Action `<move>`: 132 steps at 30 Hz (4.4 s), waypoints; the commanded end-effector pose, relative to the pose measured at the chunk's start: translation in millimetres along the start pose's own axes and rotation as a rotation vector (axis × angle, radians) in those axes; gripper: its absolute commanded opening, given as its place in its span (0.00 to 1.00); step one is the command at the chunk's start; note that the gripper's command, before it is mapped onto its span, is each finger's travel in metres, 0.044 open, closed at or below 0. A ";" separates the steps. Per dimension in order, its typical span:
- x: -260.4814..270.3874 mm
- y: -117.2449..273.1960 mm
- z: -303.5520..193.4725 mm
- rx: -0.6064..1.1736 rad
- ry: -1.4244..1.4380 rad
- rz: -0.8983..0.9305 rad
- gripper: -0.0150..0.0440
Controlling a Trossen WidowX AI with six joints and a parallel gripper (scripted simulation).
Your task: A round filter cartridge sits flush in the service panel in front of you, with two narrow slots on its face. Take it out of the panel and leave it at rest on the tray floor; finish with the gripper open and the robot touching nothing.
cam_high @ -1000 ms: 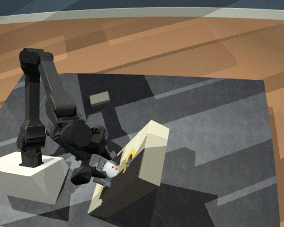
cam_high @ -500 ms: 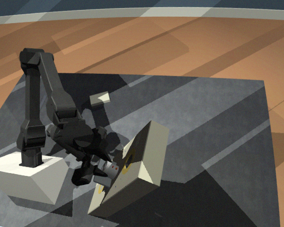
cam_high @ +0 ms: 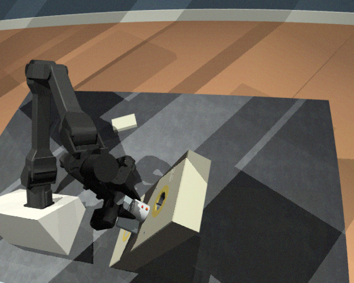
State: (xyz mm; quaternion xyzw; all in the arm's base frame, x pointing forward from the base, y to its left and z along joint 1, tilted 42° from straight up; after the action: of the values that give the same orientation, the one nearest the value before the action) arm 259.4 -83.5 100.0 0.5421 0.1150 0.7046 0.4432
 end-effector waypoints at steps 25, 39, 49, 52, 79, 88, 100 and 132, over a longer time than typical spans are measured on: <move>-12.3 95.8 17.8 -0.006 0.010 -0.006 0.25; -80.9 86.9 16.2 -0.007 0.013 -0.009 0.25; -113.4 95.0 -4.3 0.020 -0.185 -0.118 0.25; -133.6 102.5 -18.1 0.028 -0.314 -0.198 0.25; -224.9 141.5 -122.0 -0.017 -1.022 -0.627 0.25; -246.1 130.1 -199.7 -0.025 -1.220 -0.756 0.25; -240.4 102.9 -294.5 -0.016 -1.496 -0.907 0.25; -237.9 34.1 -343.3 -0.011 -1.531 -0.924 0.25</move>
State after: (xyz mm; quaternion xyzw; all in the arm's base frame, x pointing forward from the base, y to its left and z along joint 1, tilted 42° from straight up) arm -49.9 -175.4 -166.1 0.7623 -0.0123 -0.0983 0.6396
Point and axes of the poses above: the point midway between the two fingers, 35 mm back from their tips, its own y axis back along the fingers, its own x axis across the jaws, z = x × y, the point moved 6 cm from there along y, back along the fingers
